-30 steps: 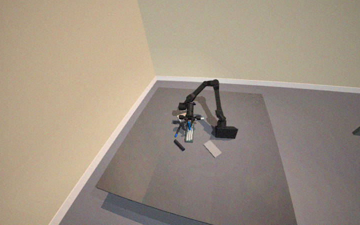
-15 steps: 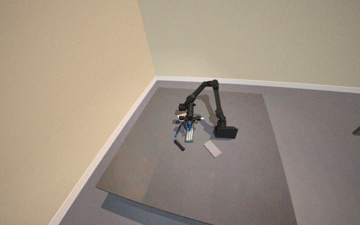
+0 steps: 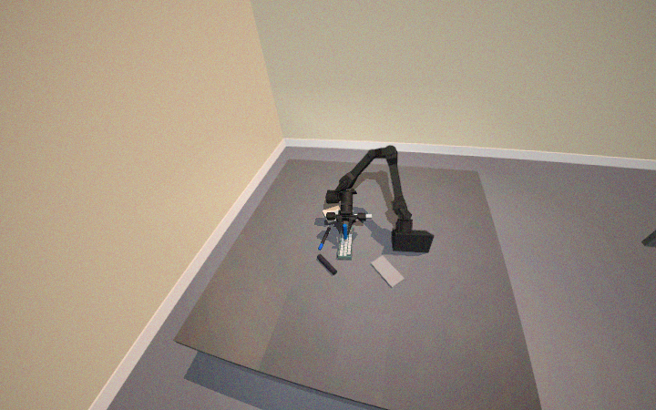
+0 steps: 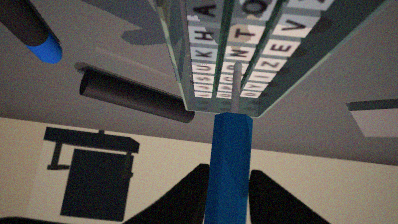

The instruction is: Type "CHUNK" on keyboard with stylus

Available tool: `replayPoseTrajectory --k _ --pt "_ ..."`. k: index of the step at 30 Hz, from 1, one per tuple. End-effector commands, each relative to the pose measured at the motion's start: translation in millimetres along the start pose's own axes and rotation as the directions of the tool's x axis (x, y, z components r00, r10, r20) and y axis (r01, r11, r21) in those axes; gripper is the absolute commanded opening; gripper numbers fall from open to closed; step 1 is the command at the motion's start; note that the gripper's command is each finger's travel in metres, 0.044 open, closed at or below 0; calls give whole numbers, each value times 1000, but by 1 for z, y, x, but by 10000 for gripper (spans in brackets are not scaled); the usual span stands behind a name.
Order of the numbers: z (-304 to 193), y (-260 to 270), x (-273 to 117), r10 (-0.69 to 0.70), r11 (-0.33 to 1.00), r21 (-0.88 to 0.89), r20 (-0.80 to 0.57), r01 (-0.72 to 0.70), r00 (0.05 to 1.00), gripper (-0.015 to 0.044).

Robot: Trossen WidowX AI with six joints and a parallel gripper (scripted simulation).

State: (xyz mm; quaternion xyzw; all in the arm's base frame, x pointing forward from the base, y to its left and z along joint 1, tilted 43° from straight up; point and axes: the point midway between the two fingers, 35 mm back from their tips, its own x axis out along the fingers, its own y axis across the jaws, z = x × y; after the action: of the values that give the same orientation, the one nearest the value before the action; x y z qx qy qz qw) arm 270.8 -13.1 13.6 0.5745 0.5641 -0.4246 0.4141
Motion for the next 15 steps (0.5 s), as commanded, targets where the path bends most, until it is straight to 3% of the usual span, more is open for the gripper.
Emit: replayPoseTrajectory --k 1,15 --pt "2 0 1 0 1000 -5 2 0 1000 81" --pt "7 0 4 0 1000 -5 2 0 1000 81"
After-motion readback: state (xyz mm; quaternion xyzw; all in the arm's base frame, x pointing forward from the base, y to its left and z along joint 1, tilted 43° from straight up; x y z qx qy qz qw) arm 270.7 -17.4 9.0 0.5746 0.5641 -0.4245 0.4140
